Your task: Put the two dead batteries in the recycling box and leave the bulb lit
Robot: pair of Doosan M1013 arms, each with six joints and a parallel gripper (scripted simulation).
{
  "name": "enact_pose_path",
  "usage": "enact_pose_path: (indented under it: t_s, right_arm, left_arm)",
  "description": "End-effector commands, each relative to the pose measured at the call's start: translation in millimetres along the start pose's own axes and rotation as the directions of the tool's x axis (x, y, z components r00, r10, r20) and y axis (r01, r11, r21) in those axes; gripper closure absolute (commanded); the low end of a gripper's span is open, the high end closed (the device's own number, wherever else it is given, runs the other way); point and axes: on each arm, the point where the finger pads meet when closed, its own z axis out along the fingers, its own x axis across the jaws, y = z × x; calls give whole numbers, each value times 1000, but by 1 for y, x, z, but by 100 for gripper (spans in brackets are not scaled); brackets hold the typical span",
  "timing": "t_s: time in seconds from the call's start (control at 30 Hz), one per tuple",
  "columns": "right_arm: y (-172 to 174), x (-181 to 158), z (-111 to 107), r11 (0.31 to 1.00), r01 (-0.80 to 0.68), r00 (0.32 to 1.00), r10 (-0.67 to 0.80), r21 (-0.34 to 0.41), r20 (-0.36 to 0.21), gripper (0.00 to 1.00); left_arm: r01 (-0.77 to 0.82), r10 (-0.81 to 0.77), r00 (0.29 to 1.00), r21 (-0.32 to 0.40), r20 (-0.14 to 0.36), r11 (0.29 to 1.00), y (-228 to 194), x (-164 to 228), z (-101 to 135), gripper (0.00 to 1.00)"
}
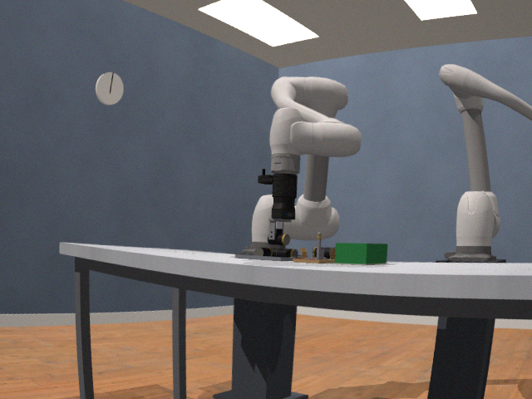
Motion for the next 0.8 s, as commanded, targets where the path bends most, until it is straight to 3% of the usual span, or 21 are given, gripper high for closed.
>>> enact_pose_path:
  t_s: [0.0,0.77]
  right_arm:
    - [1,-1,-2,1000,0,1000,0,-2,2,43]
    - [1,-1,6,1000,0,1000,0,-2,2,43]
  left_arm:
    - [0,0,1000,-1,-1,1000,0,0,-1,0]
    - [0,0,1000,-1,-1,1000,0,0,-1,0]
